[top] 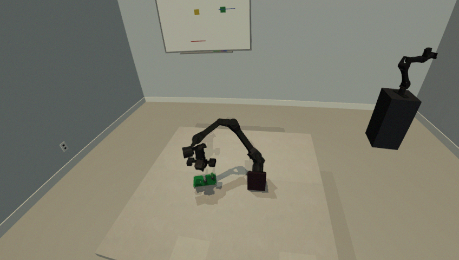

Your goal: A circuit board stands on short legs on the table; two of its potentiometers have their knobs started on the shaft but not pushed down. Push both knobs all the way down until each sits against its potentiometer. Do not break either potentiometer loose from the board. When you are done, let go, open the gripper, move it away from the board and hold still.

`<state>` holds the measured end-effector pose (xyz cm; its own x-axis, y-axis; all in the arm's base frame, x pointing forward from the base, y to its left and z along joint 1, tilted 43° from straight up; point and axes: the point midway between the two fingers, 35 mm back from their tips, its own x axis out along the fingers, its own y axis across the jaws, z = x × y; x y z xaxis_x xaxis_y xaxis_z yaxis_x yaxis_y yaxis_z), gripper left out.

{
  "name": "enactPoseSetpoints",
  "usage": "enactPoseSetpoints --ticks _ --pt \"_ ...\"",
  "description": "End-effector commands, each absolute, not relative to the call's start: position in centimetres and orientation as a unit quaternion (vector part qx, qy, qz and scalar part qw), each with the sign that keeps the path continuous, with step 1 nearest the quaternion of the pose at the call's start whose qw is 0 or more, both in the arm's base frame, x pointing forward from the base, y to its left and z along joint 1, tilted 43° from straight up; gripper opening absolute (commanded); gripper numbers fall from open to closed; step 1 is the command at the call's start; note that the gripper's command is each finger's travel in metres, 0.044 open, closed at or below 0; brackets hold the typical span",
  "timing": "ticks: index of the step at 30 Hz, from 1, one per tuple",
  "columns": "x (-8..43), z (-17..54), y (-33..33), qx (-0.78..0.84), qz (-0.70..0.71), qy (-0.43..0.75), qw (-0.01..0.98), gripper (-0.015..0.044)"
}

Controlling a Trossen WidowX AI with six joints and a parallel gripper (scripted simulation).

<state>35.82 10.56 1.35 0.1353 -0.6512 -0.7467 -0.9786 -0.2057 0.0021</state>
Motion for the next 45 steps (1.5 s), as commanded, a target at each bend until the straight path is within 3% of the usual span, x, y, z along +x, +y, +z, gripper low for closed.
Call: enactPoseSetpoints --ticks 1,23,45 --pt "35.72 1.06 10.38 -0.692 0.283 0.595 0.294 0.0000" --pt "35.74 0.88 10.22 -0.531 0.040 0.658 0.532 0.0000" --pt "35.77 0.70 10.06 -0.294 -0.210 0.625 0.692 0.0000"
